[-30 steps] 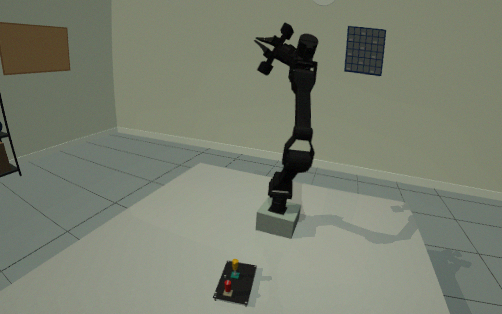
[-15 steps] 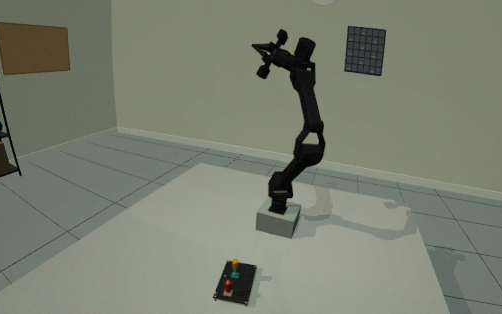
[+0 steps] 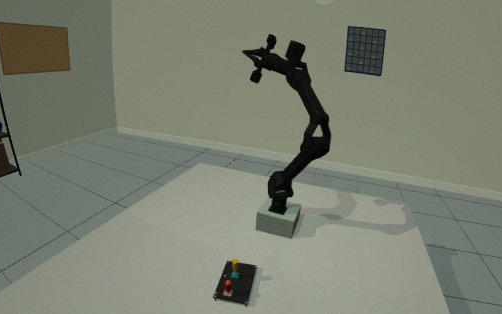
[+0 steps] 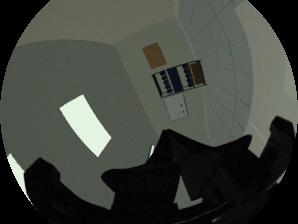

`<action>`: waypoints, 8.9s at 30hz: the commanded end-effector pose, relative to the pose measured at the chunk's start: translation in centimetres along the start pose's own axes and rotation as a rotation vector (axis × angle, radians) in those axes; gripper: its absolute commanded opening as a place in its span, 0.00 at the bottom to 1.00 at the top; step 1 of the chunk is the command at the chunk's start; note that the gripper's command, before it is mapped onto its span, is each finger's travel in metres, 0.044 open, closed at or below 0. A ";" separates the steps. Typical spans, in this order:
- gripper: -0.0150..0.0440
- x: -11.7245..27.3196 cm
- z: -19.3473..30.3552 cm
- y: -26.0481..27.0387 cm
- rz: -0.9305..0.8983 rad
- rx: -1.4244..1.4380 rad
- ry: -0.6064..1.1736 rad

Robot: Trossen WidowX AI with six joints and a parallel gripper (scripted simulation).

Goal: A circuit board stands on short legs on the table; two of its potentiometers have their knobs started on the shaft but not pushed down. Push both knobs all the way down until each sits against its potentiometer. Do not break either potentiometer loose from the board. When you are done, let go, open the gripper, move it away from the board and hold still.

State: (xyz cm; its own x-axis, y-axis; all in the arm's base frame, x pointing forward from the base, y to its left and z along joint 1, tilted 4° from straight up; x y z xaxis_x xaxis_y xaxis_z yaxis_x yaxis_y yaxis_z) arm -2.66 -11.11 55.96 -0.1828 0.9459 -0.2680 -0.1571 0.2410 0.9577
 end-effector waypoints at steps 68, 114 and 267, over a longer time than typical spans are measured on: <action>0.25 -14.0 8.6 -19.4 0.509 0.360 0.684; 0.25 -7.0 25.9 -34.2 0.650 1.075 1.534; 0.25 13.8 33.2 -48.8 0.171 1.900 2.614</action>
State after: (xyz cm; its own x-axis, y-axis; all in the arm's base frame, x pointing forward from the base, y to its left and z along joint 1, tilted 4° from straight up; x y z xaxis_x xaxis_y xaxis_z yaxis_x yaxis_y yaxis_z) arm 34.73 -2.61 10.05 0.0365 -0.0385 0.9986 -0.1900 0.9808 0.0448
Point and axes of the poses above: the point midway between the two fingers, 35 mm back from their tips, its own x axis back along the fingers, its own y axis across the jaws, z = x × y, the point moved 8 cm from there along x, back along the fingers, and after that the axes turned 2 degrees about x, right-handed, at the moved point
